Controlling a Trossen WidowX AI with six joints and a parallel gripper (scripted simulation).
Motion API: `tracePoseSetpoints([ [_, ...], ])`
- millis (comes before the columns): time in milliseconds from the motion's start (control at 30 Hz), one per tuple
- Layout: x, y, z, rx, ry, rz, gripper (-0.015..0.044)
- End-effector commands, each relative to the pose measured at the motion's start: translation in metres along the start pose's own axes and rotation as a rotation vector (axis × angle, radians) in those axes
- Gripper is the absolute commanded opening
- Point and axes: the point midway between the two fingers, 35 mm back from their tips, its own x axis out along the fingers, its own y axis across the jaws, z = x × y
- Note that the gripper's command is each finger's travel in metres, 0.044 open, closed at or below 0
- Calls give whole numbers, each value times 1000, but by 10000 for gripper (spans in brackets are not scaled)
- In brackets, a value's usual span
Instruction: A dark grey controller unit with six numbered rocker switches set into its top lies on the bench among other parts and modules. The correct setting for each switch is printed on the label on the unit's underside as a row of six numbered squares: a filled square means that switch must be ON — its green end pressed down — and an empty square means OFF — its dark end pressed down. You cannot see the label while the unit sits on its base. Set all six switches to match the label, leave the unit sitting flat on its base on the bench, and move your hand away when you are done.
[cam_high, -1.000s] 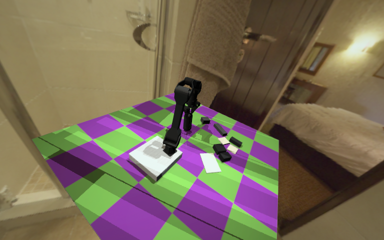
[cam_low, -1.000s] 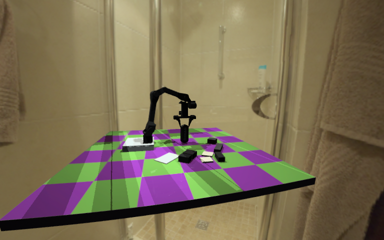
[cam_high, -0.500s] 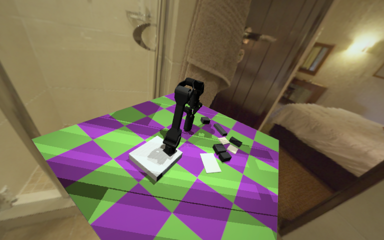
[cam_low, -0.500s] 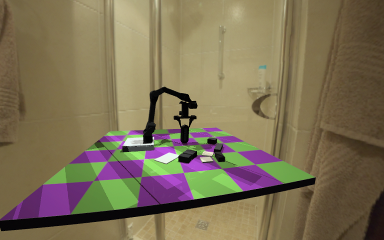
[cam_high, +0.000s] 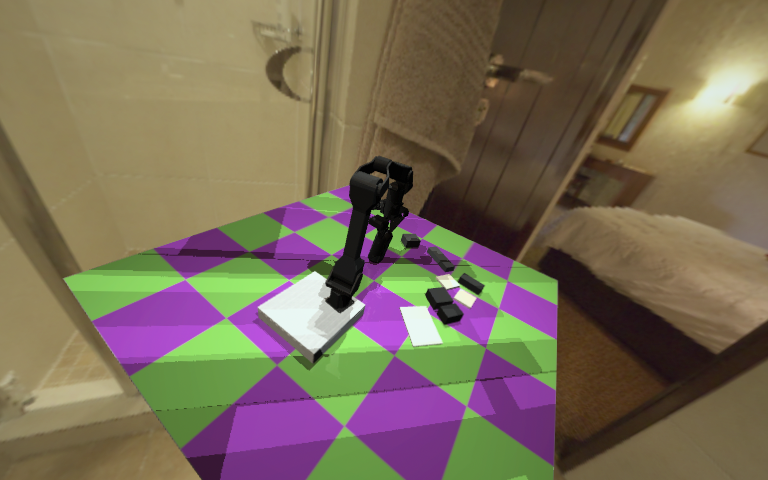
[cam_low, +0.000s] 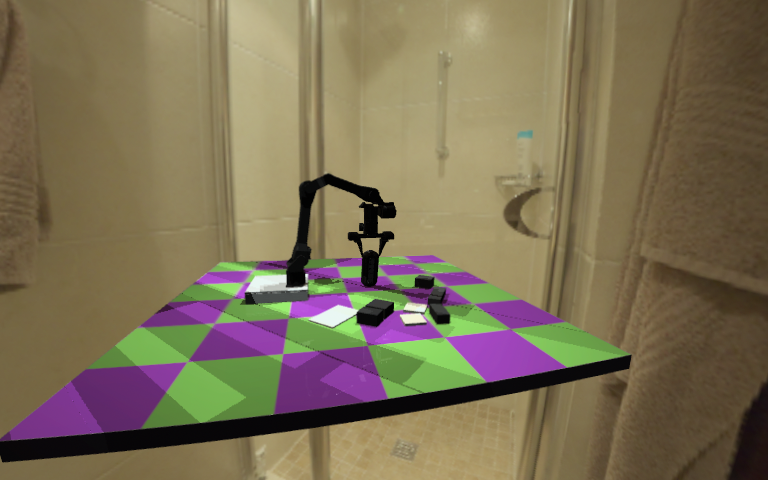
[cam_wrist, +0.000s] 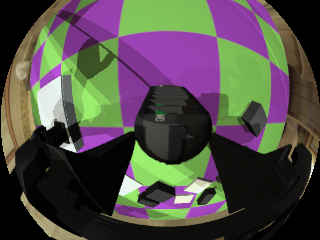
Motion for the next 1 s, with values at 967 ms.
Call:
tracePoseSetpoints([
  [967, 6, 2, -30, -2, 11, 7, 338],
])
